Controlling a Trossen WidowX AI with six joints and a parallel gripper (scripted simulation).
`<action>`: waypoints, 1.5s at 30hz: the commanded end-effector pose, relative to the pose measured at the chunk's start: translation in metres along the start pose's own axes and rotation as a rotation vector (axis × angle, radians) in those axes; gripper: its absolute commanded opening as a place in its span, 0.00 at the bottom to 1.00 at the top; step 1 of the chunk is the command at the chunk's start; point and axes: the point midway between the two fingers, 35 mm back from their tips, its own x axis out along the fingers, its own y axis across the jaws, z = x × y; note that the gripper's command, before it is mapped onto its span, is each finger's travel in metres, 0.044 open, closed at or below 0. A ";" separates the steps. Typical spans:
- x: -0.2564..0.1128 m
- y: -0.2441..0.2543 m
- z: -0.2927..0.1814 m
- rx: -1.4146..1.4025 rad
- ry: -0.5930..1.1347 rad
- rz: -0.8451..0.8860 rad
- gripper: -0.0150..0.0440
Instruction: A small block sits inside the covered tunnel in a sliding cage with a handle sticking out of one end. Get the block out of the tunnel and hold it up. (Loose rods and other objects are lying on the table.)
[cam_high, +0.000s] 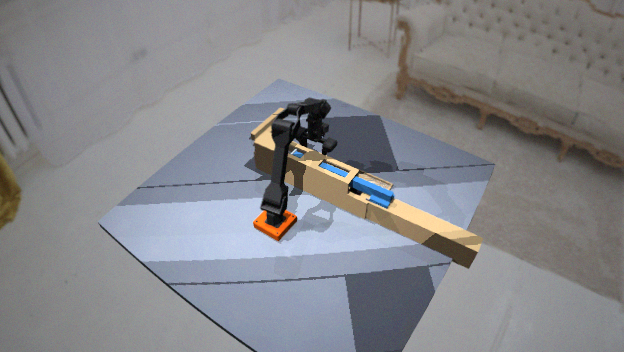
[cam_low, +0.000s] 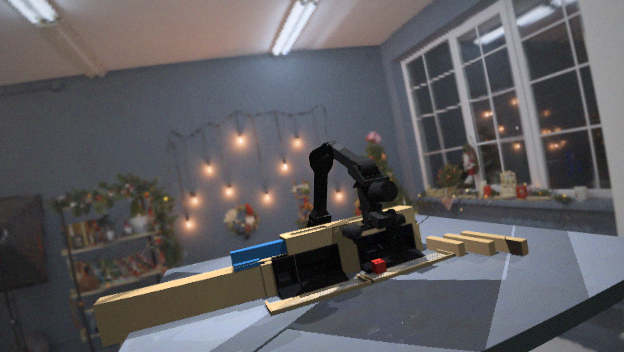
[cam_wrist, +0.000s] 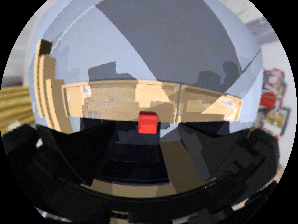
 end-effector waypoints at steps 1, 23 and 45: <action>0.009 -0.001 -0.003 0.005 0.006 -0.005 1.00; 0.044 -0.002 -0.011 0.005 0.007 -0.005 1.00; 0.046 -0.002 -0.010 0.000 0.002 0.000 0.42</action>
